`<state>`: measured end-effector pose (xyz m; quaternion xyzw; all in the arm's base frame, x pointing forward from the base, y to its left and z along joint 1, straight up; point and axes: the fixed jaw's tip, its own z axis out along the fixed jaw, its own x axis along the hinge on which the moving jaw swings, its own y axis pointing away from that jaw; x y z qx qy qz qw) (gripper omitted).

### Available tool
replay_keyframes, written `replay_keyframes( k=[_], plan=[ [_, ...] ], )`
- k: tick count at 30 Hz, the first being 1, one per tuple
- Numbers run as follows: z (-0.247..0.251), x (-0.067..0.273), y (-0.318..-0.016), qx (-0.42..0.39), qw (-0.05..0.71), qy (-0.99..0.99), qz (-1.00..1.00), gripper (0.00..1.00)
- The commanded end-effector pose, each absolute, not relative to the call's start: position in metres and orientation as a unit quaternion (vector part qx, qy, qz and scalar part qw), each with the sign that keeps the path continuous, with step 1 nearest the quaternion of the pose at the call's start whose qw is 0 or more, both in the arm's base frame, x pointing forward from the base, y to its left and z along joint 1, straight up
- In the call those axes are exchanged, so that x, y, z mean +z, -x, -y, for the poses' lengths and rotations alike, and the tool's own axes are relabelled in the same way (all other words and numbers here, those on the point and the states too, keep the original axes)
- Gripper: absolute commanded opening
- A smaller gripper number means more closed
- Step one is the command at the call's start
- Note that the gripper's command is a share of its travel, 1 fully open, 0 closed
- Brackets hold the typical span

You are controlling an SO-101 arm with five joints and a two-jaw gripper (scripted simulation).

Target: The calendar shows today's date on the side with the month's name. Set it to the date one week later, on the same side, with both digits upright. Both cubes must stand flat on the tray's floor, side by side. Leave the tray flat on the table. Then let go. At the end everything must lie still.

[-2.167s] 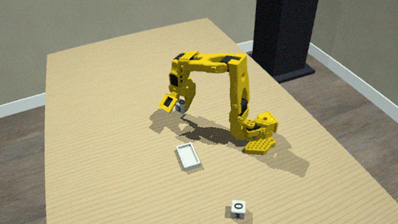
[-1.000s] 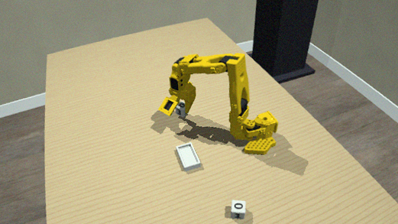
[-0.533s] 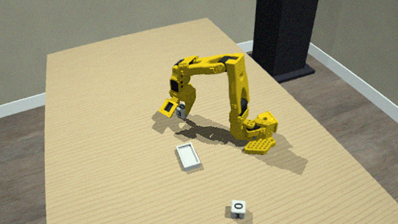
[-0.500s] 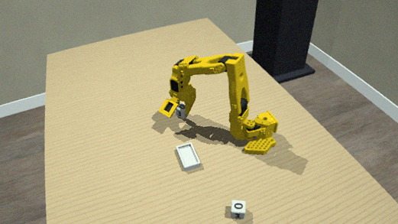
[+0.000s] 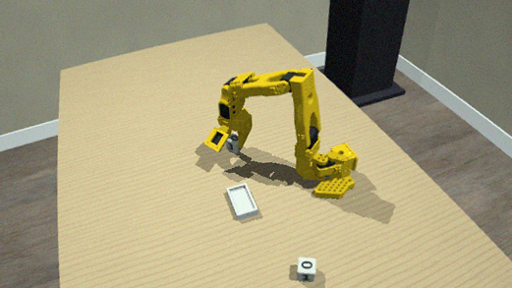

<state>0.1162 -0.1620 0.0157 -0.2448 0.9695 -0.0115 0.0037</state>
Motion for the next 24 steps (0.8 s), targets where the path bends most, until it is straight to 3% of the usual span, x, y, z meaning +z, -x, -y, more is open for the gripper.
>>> replay_keyframes(
  k=[1, 7, 16, 24],
  plan=[
    [0.1649, 0.0176, -0.1165, -0.021, 0.008, 0.245, -0.969, 0.00],
    [0.1649, 0.0176, -0.1165, -0.021, 0.008, 0.245, -0.969, 0.01],
    [0.1649, 0.0176, -0.1165, -0.021, 0.008, 0.245, -0.969, 0.16],
    [0.1649, 0.0176, -0.1165, -0.021, 0.008, 0.245, -0.969, 0.17]
  ],
)
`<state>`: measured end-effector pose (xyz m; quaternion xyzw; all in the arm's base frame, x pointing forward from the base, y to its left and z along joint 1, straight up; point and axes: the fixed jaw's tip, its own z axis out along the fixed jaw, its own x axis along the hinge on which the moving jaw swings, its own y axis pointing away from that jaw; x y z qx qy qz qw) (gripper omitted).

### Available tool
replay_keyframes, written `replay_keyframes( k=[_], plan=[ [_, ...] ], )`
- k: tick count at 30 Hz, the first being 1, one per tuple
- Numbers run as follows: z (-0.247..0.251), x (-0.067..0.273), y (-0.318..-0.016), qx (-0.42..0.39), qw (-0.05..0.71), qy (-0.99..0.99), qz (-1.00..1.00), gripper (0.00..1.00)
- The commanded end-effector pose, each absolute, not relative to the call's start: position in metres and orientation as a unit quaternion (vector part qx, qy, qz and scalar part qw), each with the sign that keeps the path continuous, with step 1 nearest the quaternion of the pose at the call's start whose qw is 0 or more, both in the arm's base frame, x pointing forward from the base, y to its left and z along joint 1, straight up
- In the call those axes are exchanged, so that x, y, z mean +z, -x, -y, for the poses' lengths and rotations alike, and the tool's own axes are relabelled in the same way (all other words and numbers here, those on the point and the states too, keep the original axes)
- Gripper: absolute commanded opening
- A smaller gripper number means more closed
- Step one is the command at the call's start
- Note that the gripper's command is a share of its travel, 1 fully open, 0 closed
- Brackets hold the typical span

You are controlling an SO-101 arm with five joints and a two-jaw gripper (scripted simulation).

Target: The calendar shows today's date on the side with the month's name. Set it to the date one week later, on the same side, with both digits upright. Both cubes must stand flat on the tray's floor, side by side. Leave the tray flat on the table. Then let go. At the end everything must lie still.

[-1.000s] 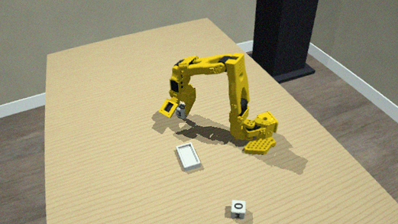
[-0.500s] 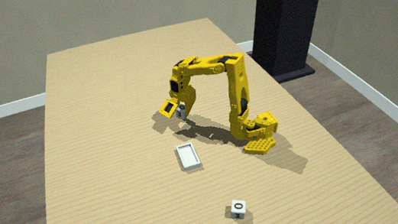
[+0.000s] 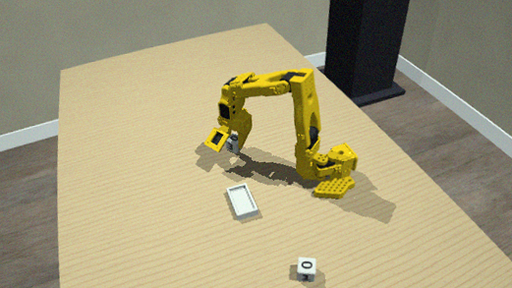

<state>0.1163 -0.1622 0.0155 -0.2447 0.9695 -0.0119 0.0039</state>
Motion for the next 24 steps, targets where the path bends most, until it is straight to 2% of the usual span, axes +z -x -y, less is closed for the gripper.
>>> replay_keyframes(
  k=[1, 24],
  plan=[
    [0.1649, 0.0176, -0.1165, -0.021, 0.008, 0.245, -0.969, 0.18],
    [0.1649, 0.0176, -0.1165, -0.021, 0.008, 0.245, -0.969, 0.35]
  ],
)
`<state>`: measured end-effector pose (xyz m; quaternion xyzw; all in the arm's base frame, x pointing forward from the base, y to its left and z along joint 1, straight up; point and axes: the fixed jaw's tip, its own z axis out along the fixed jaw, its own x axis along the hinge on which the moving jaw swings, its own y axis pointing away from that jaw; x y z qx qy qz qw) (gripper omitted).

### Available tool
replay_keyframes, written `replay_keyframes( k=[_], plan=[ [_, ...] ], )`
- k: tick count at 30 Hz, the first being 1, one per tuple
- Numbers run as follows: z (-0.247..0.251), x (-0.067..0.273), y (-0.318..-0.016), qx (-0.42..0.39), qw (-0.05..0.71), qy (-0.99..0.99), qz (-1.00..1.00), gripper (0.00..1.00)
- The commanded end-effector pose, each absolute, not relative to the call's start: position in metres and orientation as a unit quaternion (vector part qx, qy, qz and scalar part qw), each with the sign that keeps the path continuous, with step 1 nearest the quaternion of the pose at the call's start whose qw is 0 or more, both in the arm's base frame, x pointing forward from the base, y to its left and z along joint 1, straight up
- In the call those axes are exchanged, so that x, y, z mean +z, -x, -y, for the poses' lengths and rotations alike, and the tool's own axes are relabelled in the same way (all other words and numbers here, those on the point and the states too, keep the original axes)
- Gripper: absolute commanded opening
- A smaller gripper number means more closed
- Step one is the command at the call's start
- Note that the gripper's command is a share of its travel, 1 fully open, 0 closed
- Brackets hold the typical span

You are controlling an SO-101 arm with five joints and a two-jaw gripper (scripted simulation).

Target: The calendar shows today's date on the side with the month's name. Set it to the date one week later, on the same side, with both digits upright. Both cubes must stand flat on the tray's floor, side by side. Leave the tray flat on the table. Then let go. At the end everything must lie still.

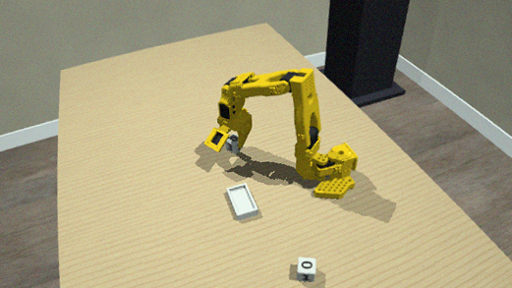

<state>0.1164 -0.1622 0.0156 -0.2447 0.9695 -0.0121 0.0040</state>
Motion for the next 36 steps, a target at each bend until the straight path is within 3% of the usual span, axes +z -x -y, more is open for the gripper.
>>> replay_keyframes(
  k=[1, 14, 36],
  plan=[
    [0.165, 0.018, -0.117, -0.021, 0.008, 0.245, -0.969, 0.35],
    [0.166, 0.023, -0.117, -0.021, 0.008, 0.245, -0.969, 0.36],
    [0.163, 0.077, -0.115, -0.021, 0.008, 0.245, -0.969, 0.36]
  ],
)
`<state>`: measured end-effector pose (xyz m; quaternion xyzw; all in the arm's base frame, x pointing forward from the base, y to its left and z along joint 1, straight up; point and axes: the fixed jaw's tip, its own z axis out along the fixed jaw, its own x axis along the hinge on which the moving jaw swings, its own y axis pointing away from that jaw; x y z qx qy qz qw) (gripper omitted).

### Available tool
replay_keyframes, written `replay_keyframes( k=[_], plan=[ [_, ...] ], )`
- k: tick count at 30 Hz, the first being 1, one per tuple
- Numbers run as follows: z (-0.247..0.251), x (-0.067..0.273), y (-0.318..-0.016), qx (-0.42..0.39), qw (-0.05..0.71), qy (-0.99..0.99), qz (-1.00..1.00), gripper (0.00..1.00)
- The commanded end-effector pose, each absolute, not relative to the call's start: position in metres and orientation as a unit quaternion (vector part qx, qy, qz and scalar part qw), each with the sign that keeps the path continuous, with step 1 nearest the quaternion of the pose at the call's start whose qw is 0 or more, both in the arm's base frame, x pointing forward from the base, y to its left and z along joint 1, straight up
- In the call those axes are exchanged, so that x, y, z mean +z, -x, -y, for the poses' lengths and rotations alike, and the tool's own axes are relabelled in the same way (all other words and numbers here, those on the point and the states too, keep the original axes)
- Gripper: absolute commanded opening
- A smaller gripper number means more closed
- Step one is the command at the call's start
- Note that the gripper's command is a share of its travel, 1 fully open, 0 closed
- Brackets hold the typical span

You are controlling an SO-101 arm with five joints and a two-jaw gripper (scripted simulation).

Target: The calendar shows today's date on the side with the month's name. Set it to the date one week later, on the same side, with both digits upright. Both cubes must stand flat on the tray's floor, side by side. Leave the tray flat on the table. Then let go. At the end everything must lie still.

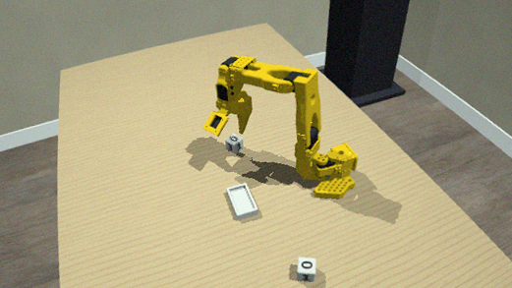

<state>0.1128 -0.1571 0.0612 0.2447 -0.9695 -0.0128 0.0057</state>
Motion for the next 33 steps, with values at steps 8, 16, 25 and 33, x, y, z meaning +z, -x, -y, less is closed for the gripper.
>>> replay_keyframes(
  k=[8, 16, 25, 33],
  plan=[
    [0.163, 0.078, -0.115, 0.021, -0.008, -0.245, 0.969, 0.36],
    [0.163, 0.078, -0.115, 0.021, -0.008, -0.245, 0.969, 0.36],
    [0.163, 0.079, -0.115, 0.023, -0.009, -0.245, 0.969, 0.36],
    [0.166, 0.100, -0.118, 0.082, -0.031, -0.244, 0.966, 0.36]
  ],
)
